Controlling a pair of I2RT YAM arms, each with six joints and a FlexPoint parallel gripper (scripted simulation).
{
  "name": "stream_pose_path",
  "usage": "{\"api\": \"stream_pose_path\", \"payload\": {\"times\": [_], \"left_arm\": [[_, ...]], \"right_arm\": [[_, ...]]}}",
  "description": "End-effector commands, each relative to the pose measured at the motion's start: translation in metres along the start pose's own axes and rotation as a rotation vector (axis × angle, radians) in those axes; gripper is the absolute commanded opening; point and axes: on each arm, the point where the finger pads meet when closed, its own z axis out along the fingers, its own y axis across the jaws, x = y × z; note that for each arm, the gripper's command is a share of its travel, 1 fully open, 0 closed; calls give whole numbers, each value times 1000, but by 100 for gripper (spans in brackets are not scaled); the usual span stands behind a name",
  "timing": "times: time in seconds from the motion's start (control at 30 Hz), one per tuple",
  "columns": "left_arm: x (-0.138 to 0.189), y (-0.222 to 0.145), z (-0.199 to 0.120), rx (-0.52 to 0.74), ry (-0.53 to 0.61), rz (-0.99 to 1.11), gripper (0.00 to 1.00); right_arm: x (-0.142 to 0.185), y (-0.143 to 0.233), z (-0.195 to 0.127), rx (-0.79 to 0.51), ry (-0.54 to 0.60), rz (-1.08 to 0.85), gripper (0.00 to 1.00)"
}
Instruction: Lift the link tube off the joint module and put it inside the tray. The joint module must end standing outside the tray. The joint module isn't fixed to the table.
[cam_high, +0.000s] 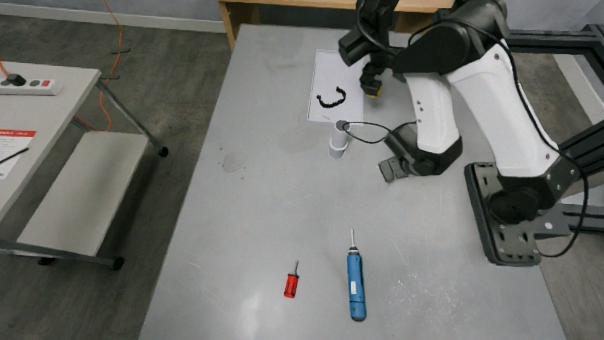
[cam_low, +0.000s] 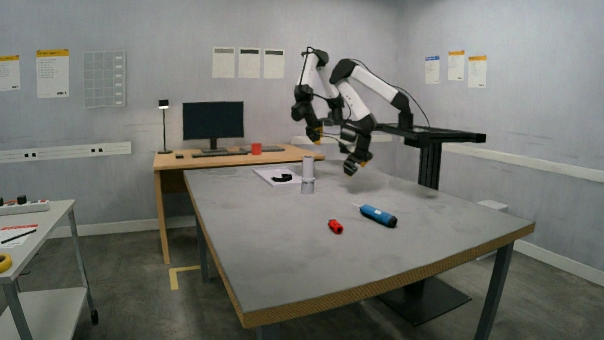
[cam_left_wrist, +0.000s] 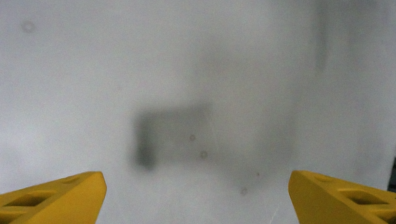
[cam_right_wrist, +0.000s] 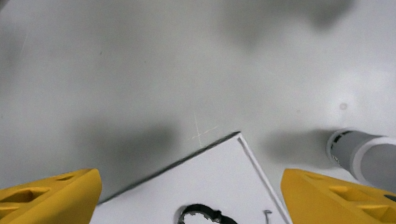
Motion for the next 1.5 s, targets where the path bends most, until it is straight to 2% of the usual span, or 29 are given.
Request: {"api": "stream_pose_path", "payload": {"times": [0.0, 0.23, 0.3, 0.4, 0.5, 0.63, 0.8, 0.87, 1.0, 1.07, 1.23, 1.3, 1.47], "left_arm": [[-8, -1, -6, 30, -8, 35, 100], [-22, 8, -26, 94, -26, 82, 100], [-22, 8, -26, 94, -26, 82, 100], [-28, 10, -38, 133, -39, 107, 100], [-40, 17, -63, 178, -84, 141, 100], [-61, 29, -113, 220, -197, 194, 100], [-79, 49, -164, 158, -334, 227, 100], [-79, 49, -164, 158, -334, 227, 100], [-91, 60, -220, 96, -455, 274, 100], [-94, 63, -246, 53, -507, 293, 100], [-97, 68, -305, -64, -595, 335, 100], [-97, 69, -313, -87, -604, 328, 100], [-92, 72, -311, -100, -595, 307, 100]], "right_arm": [[3, -27, -16, 120, -21, 111, 100], [14, -83, -48, 367, -107, 450, 100], [14, -83, -48, 367, -107, 450, 100], [18, -98, -56, 440, -136, 564, 100], [23, -115, -66, 521, -153, 674, 100], [26, -129, -74, 591, -174, 784, 100], [27, -138, -78, 631, -189, 841, 100], [27, -138, -78, 631, -189, 841, 100], [27, -139, -74, 626, -191, 853, 100], [28, -140, -71, 623, -191, 862, 78], [43, -146, -69, 685, -205, 961, 77], [52, -147, -56, 697, -213, 1029, 77], [66, -150, -47, 758, -241, 1146, 77]]}}
